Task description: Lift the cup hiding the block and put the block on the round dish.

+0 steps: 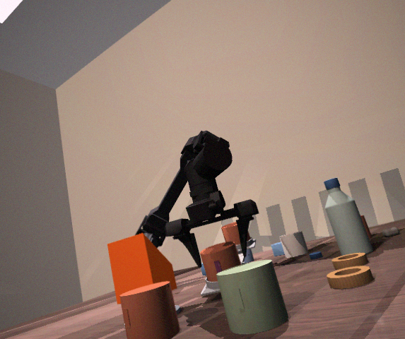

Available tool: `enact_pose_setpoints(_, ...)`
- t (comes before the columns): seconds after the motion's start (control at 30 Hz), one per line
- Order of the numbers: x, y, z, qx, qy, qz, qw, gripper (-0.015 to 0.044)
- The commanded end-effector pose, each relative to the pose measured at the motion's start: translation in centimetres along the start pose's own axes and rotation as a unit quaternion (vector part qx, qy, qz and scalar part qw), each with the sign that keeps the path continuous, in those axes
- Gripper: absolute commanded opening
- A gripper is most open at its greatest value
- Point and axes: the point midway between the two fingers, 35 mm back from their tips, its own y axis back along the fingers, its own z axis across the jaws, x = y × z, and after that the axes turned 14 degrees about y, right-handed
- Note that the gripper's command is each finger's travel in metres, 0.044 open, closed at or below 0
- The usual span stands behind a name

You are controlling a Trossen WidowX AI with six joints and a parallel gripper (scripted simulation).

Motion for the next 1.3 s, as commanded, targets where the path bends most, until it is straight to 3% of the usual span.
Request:
enact_pose_setpoints(0.0,0.0,-0.7,-0.1,-0.003,-0.004,0.002,1.000,0.0440)
enact_pose_setpoints(0.23,0.1,-1.6,-0.1,-0.003,-0.004,0.003,1.000,0.0440)
enact_pose_setpoints(0.37,0.1,-1.6,-0.1,-0.003,-0.004,0.003,1.000,0.0335)
enact_pose_setpoints(0.57,0.1,-1.6,-0.1,-0.003,-0.004,0.003,1.000,0.0295)
enact_pose_setpoints(0.93,-0.1,-0.7,0.0,-0.003,-0.004,0.002,1.000,0.0006)
enact_pose_setpoints(1.27,-0.3,0.5,0.1,-0.002,-0.005,0.001,1.000,0.0000)
